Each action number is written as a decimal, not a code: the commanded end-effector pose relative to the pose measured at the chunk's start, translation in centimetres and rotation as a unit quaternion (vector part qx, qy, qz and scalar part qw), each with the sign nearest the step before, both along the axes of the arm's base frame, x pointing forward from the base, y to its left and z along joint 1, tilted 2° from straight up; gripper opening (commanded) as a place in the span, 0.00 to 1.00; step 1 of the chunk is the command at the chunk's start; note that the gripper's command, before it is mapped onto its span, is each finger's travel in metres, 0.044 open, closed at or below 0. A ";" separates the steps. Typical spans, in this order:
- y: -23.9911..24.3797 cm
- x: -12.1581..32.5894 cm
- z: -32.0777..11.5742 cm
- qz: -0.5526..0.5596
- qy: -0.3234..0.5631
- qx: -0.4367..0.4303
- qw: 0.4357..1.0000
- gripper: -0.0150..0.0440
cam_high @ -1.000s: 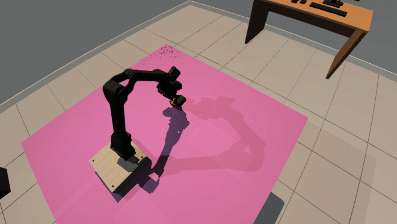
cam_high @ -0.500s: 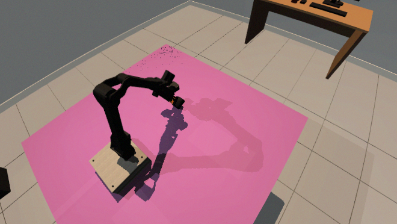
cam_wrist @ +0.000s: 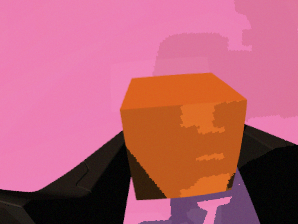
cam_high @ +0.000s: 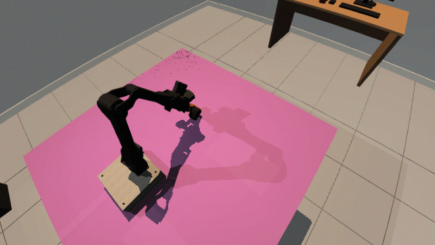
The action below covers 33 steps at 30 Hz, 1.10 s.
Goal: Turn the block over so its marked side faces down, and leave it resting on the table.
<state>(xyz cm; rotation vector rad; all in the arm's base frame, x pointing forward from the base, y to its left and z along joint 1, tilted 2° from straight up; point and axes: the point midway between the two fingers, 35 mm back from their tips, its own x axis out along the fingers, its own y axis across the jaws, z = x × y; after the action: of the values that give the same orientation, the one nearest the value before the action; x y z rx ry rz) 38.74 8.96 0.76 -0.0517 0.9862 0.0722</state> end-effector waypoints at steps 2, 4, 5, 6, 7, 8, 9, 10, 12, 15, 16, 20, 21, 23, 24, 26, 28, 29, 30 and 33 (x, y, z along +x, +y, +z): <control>0.0 0.1 -1.4 0.004 -0.028 -0.003 1.000 0.25; 0.0 0.2 -1.7 0.004 -0.043 -0.002 0.999 0.25; 0.0 0.3 -1.9 0.004 -0.051 -0.001 0.999 0.25; 0.0 0.3 -2.1 0.005 -0.059 -0.001 0.998 0.25; 0.1 0.4 -2.2 0.005 -0.066 0.000 0.998 0.25; 0.1 0.4 -2.4 0.005 -0.074 0.001 0.997 0.25; 0.1 0.4 -2.5 0.005 -0.081 0.001 0.997 0.25; 0.1 0.4 -2.6 0.006 -0.089 0.002 0.996 0.25; 0.1 0.4 -2.8 0.006 -0.104 0.003 0.995 0.25; 0.0 0.3 -3.0 0.006 -0.127 0.005 0.992 0.25; 0.0 0.2 -3.1 0.006 -0.134 0.006 0.991 0.25; -0.1 0.0 -3.2 0.006 -0.164 0.008 0.986 0.25; -0.1 -0.1 -3.2 0.006 -0.171 0.009 0.985 0.25; -0.1 -0.3 -3.2 0.006 -0.186 0.011 0.982 0.25; -0.2 -0.4 -3.2 0.005 -0.193 0.011 0.981 0.25; -0.3 -0.7 -3.1 0.005 -0.208 0.013 0.978 0.25; -0.3 -0.9 -3.0 0.005 -0.221 0.014 0.975 0.25; -0.4 -1.0 -2.9 0.004 -0.225 0.015 0.974 0.25; -0.4 -1.0 -2.9 0.004 -0.226 0.015 0.974 0.25; -0.4 -1.1 -2.7 0.005 -0.237 0.016 0.971 0.25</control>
<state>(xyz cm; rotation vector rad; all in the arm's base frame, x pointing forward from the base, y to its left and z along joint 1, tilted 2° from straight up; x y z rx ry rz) 37.98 8.74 -1.94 -0.0340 0.5279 0.0818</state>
